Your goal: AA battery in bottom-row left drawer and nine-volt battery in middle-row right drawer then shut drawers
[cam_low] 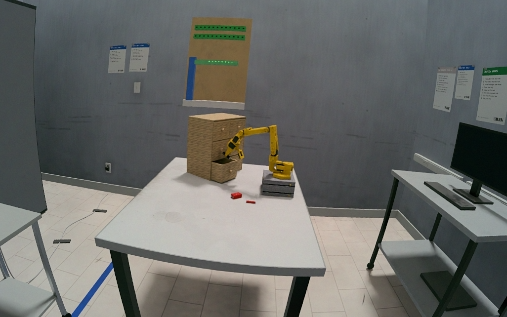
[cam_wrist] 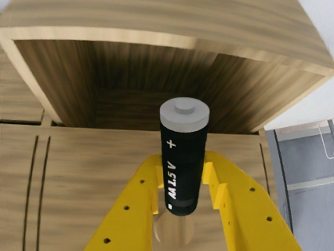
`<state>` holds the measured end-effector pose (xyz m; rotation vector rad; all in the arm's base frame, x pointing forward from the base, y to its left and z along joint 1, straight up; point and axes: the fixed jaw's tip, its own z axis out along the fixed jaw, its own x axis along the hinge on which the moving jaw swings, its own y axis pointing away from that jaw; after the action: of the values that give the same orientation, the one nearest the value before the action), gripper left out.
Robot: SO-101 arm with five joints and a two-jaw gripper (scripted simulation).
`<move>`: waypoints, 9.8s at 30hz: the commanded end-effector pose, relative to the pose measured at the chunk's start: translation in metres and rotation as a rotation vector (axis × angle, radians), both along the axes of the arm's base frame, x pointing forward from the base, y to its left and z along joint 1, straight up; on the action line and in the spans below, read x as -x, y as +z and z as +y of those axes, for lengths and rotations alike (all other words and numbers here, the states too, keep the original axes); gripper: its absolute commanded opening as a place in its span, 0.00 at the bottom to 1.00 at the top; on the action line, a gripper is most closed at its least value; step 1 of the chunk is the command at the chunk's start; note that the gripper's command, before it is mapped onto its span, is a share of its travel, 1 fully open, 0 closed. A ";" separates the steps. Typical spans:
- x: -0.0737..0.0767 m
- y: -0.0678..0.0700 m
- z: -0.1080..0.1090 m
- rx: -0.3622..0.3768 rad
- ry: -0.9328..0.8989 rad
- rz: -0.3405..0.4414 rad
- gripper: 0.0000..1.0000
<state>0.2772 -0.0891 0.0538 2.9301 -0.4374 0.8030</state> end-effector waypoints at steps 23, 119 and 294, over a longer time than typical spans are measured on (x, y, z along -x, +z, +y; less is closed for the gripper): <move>-0.010 0.001 -0.003 0.000 0.009 0.014 0.00; -0.010 -0.035 -0.003 0.000 0.009 0.014 0.00; 0.044 0.006 0.012 -0.012 -0.016 0.011 0.25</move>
<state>0.2414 -0.0787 0.0577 2.9462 -0.4437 0.7581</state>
